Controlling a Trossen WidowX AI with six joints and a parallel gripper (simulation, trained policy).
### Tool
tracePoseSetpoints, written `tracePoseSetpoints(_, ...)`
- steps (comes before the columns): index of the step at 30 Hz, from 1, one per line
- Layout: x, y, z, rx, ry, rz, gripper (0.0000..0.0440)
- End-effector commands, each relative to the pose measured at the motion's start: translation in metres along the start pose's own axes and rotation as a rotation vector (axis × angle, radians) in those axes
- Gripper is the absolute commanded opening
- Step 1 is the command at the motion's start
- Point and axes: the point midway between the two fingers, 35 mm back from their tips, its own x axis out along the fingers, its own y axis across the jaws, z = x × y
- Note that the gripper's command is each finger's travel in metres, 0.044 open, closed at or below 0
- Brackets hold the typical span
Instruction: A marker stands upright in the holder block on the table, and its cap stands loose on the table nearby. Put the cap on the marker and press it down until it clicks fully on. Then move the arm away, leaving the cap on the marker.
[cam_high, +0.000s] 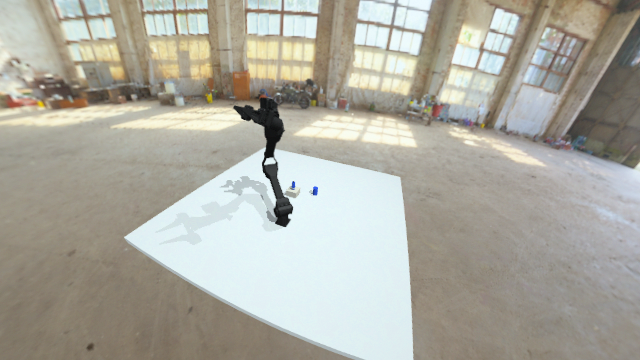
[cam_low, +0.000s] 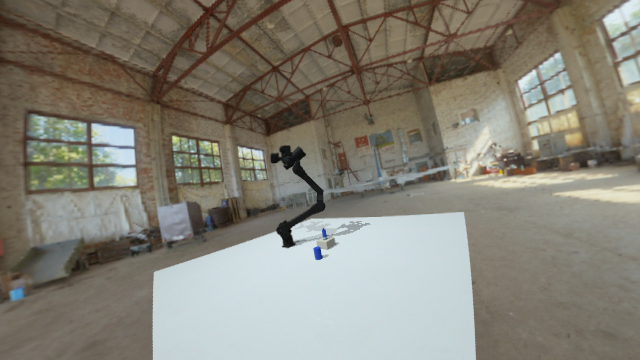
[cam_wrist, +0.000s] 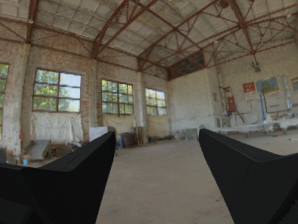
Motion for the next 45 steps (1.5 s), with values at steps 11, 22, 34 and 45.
tracePoseSetpoints(11,0.008,0.03,-0.002,-0.001,0.004,0.162,0.0319)
tracePoseSetpoints(22,0.012,0.057,-0.005,-0.001,0.014,0.293,0.0316)
tracePoseSetpoints(34,0.012,0.088,-0.009,0.0,0.028,0.437,0.0316)
tracePoseSetpoints(45,0.008,0.116,-0.013,0.0,0.042,0.568,0.0315)
